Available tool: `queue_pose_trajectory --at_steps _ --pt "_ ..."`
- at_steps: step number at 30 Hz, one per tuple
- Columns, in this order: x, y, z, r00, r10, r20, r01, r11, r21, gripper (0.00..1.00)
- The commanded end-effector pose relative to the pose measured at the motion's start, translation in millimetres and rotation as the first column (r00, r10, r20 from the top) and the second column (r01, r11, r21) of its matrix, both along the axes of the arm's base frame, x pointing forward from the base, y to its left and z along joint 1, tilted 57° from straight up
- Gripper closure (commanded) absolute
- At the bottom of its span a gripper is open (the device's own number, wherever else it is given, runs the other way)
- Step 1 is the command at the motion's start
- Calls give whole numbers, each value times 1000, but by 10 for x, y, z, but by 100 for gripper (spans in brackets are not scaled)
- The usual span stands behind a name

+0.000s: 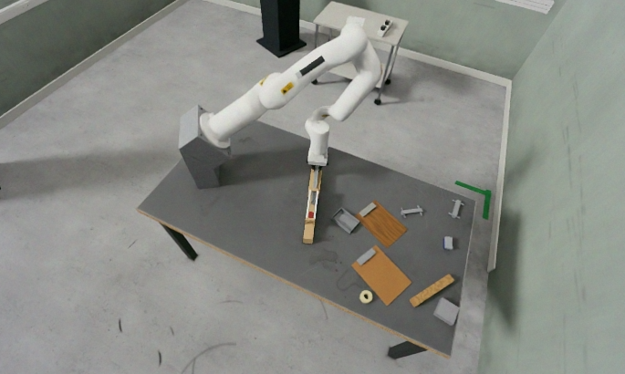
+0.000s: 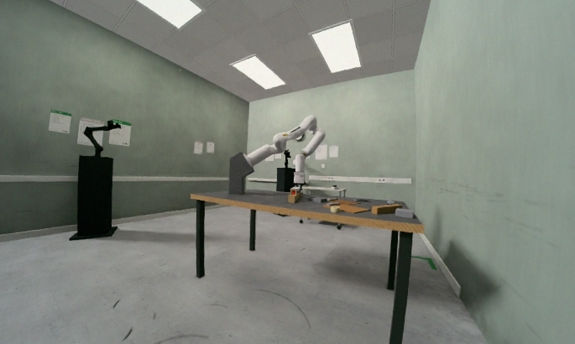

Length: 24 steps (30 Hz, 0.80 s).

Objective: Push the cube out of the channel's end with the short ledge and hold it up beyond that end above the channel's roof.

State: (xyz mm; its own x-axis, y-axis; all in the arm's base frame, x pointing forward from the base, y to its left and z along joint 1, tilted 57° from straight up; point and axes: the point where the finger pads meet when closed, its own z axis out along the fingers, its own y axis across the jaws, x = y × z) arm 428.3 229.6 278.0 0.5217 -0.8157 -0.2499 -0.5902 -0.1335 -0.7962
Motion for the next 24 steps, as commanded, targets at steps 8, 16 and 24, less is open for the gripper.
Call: queue_pose_trajectory --at_steps 8,16,24 --pt "134 -211 -64 1000 0 0 0 1000 0 100" --pt "227 -357 -109 1000 0 0 0 1000 0 100" --pt "359 -564 -173 1000 0 0 0 1000 0 100"
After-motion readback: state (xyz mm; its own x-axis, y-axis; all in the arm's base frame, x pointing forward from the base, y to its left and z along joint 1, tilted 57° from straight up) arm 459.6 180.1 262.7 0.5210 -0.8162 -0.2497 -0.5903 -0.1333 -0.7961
